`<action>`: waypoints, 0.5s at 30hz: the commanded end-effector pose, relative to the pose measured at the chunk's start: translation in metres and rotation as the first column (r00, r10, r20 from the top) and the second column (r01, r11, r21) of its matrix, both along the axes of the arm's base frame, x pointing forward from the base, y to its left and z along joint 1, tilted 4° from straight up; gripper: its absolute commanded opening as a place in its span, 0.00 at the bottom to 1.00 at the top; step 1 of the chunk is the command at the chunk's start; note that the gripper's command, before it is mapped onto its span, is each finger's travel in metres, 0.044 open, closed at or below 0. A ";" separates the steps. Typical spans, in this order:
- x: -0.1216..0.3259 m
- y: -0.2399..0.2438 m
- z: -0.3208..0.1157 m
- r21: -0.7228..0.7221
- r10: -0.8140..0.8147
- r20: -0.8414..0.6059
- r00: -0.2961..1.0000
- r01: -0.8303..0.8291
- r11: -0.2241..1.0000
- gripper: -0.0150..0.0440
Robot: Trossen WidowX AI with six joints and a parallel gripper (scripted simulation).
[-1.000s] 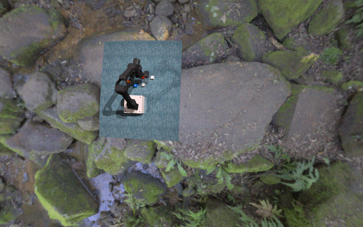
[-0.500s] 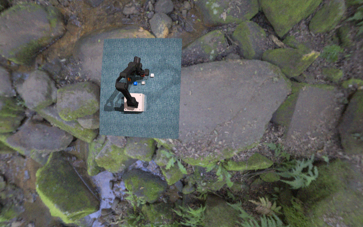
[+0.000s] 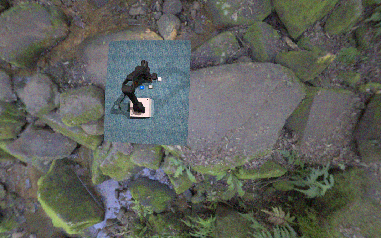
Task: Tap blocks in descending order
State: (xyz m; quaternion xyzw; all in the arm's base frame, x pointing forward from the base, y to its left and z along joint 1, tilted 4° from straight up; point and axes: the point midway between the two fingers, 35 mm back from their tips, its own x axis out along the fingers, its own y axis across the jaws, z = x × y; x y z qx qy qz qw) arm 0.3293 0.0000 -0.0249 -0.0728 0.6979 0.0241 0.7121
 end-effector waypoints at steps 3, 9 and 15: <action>-0.001 0.002 0.026 0.004 0.006 0.000 1.000 -0.006 1.000 0.29; -0.001 0.014 0.029 0.007 0.008 0.001 1.000 -0.008 1.000 0.42; -0.016 0.097 0.049 0.026 0.026 0.003 1.000 -0.026 0.999 0.69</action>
